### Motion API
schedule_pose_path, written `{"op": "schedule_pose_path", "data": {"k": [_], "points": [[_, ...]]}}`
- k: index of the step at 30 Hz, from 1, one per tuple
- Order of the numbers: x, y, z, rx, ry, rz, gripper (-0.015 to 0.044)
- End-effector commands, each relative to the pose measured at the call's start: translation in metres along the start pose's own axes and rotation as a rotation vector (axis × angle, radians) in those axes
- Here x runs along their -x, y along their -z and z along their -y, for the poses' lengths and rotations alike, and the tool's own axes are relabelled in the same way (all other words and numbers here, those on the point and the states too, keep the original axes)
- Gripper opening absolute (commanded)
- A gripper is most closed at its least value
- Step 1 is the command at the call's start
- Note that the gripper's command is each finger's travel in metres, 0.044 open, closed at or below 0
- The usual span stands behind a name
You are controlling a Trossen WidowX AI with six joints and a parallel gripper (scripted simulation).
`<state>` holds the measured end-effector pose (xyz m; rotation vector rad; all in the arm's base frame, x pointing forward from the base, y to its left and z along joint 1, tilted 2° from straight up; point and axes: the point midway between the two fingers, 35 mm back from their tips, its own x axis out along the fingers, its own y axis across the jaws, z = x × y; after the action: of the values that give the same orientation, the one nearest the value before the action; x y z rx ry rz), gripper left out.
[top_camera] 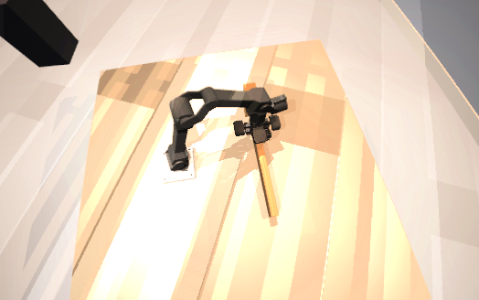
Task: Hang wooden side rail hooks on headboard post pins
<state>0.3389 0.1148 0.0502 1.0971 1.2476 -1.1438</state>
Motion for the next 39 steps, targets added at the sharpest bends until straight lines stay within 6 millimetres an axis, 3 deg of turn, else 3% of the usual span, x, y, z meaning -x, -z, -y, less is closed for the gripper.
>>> {"op": "schedule_pose_path", "data": {"k": [1, 39], "points": [[0.0025, 0.0019, -0.0031, -0.004, -0.009, -0.004, 0.0000], [0.0011, 0.0061, -0.0016, -0.004, -0.009, -0.005, 0.0000]]}}
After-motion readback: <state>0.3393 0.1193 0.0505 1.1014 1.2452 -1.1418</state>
